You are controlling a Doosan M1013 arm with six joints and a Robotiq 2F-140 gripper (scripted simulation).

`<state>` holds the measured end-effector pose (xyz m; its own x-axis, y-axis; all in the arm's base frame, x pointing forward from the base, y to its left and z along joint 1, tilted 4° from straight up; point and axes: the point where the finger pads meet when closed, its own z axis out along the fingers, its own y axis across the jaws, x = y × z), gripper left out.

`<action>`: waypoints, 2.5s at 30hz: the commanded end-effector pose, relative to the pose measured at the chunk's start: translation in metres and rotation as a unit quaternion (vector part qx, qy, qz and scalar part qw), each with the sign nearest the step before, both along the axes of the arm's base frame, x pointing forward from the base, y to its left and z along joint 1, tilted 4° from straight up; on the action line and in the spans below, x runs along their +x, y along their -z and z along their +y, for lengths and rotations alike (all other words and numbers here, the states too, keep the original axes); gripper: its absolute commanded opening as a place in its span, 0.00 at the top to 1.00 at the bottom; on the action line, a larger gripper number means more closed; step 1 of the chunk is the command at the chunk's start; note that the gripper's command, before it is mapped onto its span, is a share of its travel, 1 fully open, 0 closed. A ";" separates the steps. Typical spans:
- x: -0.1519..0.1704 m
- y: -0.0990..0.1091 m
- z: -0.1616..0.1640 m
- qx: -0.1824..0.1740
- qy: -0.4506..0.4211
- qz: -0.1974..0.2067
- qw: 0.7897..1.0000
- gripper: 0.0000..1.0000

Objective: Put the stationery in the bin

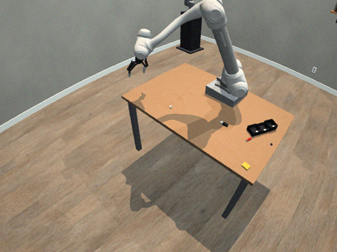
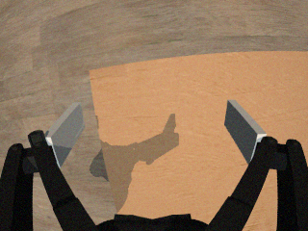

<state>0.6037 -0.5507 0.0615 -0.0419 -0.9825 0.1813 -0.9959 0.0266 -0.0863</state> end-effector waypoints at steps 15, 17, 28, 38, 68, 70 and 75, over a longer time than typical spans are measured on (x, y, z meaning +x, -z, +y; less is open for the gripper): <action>0.000 0.000 0.000 0.000 0.000 0.000 1.000 0.00; 0.000 0.000 0.000 0.000 0.000 0.000 1.000 0.00; 0.001 -0.032 0.014 0.005 -0.049 0.008 0.999 0.85; 0.010 -0.032 0.061 0.009 -0.091 0.016 0.996 0.85; 0.017 -0.050 0.207 0.024 -0.256 0.039 0.966 0.85; 0.017 -0.050 0.215 0.026 -0.280 0.042 0.959 0.85; 0.012 -0.054 0.256 0.029 -0.318 0.047 0.947 0.85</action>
